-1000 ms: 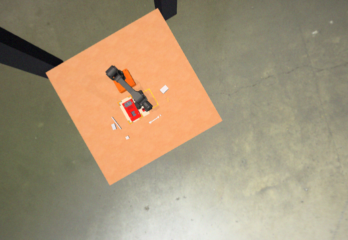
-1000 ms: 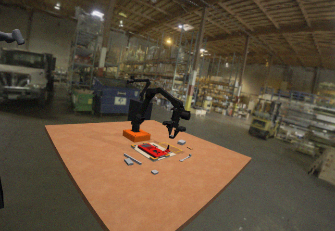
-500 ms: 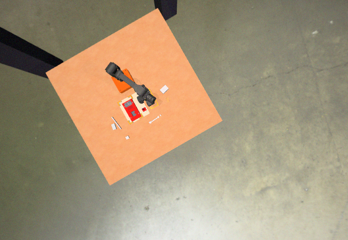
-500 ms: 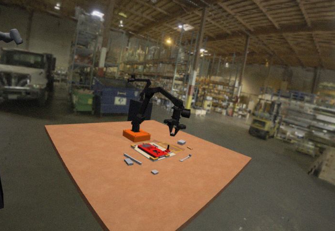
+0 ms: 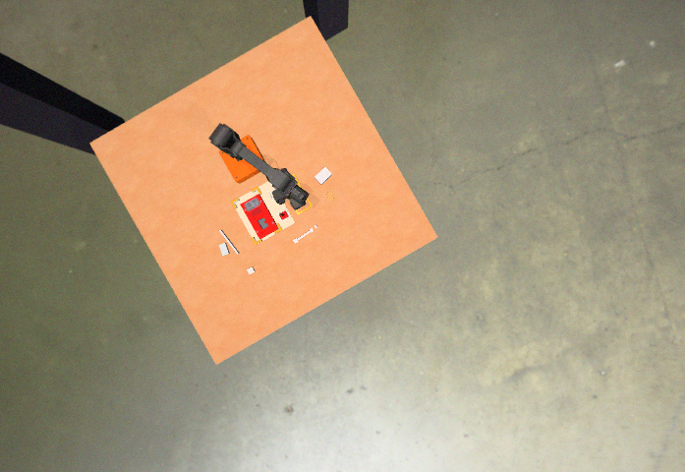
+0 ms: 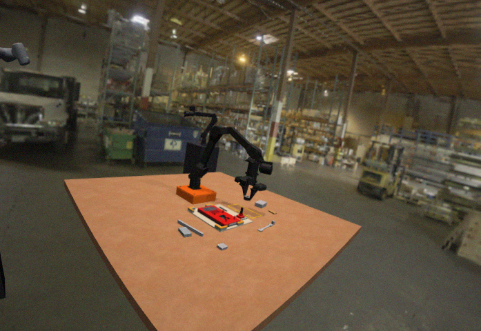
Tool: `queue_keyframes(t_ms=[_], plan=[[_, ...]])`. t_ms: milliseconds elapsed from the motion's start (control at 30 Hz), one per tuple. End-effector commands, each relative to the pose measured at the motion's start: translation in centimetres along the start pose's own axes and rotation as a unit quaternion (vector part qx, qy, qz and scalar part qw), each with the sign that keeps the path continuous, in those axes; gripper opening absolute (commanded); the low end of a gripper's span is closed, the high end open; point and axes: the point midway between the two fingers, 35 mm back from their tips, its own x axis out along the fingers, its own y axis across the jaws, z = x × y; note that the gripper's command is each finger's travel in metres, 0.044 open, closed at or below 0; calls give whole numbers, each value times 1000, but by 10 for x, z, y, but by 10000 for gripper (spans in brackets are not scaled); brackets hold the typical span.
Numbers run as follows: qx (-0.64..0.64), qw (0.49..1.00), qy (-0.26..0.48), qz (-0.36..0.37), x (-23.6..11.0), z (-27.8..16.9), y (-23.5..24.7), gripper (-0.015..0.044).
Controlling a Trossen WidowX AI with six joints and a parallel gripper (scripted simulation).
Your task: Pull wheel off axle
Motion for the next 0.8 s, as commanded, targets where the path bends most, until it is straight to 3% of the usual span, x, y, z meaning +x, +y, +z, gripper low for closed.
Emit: queue_keyframes(t_ms=[0, 267, 367, 767], plan=[[1, 1000, -1, -4, 20, 0, -1, 0], [1, 1000, -1, -4, 69, 1, -4, 0], [1, 1000, -1, -4, 73, 2, -5, 0], [0, 1000, -3, -8, 64, 2, -4, 300]])
